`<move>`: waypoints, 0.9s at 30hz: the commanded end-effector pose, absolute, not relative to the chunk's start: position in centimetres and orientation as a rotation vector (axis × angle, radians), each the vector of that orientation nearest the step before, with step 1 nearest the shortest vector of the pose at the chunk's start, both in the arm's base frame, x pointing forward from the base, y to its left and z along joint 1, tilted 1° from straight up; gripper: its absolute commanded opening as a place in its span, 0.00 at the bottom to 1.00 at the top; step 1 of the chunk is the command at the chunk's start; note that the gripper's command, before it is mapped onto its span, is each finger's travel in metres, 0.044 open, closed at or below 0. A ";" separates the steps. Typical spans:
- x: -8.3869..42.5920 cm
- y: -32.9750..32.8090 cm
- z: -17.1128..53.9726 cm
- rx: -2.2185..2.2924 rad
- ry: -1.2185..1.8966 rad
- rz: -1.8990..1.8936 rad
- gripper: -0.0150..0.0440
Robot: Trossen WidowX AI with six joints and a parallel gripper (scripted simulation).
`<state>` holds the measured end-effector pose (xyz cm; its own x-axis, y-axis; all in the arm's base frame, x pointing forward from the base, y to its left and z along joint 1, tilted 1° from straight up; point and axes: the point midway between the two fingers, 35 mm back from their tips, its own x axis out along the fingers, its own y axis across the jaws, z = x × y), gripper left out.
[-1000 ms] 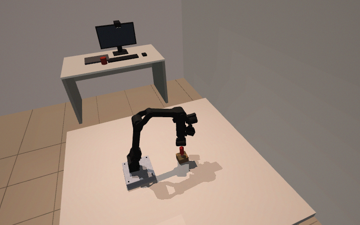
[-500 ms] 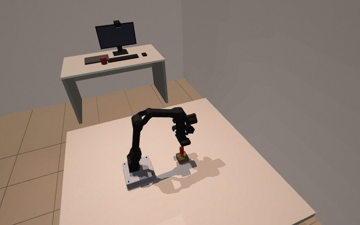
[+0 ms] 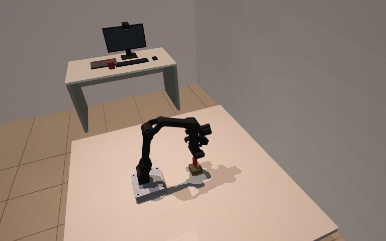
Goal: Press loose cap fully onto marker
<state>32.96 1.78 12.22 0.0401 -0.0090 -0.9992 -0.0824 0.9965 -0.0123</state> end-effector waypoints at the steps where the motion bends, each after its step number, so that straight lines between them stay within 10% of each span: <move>1: 33.0 1.7 11.5 -0.079 1.531 0.059 0.25; 27: 33.3 1.8 11.2 -0.073 1.519 0.056 0.25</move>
